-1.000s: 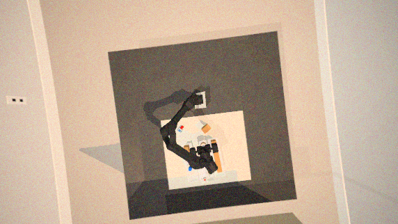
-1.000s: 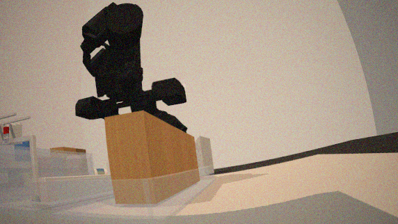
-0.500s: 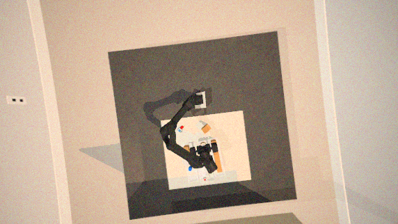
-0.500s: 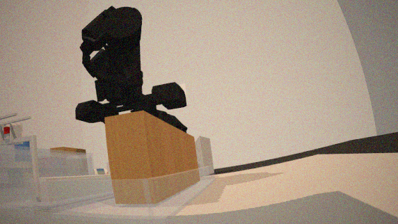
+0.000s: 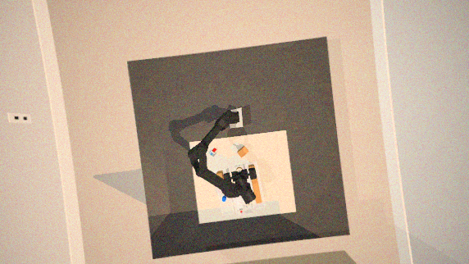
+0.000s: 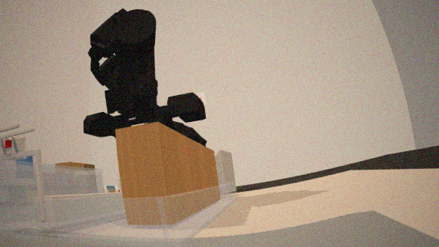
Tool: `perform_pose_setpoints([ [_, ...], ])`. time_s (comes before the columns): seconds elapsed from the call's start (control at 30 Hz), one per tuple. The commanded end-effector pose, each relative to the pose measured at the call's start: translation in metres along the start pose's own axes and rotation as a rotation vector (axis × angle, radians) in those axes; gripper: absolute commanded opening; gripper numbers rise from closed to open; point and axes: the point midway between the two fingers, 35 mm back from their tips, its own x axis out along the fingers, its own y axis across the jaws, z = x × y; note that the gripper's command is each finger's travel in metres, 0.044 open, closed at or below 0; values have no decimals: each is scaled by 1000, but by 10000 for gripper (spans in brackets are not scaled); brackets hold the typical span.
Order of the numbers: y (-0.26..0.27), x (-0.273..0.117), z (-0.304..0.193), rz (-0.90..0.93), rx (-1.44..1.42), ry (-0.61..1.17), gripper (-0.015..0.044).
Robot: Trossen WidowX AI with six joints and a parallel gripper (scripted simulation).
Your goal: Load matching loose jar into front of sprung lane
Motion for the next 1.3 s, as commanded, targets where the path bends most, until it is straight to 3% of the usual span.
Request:
perform_pose_setpoints([
  [0.0,-2,0,1,-5,5,-9,0],
  [1.27,0,0,-7,-5,5,-9,0],
])
